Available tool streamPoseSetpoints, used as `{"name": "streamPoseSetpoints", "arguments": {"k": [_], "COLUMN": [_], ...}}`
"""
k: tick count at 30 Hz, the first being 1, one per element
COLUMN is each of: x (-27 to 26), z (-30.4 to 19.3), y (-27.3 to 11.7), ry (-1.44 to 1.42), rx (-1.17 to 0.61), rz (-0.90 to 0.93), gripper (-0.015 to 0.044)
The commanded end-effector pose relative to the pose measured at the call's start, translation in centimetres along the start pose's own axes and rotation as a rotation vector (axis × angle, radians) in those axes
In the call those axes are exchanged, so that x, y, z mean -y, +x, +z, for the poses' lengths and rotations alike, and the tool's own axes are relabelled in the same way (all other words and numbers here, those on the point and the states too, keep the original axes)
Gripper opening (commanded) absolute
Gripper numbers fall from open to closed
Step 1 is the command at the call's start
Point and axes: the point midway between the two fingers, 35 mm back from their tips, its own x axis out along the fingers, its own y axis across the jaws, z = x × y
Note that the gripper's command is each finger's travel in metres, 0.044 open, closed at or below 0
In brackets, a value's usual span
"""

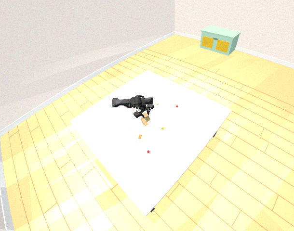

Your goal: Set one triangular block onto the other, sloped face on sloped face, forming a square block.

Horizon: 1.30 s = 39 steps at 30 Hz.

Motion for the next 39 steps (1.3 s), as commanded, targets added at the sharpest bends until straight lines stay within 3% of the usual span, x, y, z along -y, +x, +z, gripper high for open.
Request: {"name": "streamPoseSetpoints", "arguments": {"k": [1, 14, 28, 39], "x": [-0.1, -0.2, 0.1, 0.0], "z": [0.6, 3.4, 4.9, 4.9], "y": [1.2, 6.3, 9.1, 9.1], "ry": [-0.006, -0.002, -0.001, -0.024], "rx": [0.026, 0.162, 0.169, 0.171], "rz": [0.019, 0.082, 0.085, 0.060], "gripper": [0.0000, 0.0000, 0.0000, 0.0000]}}
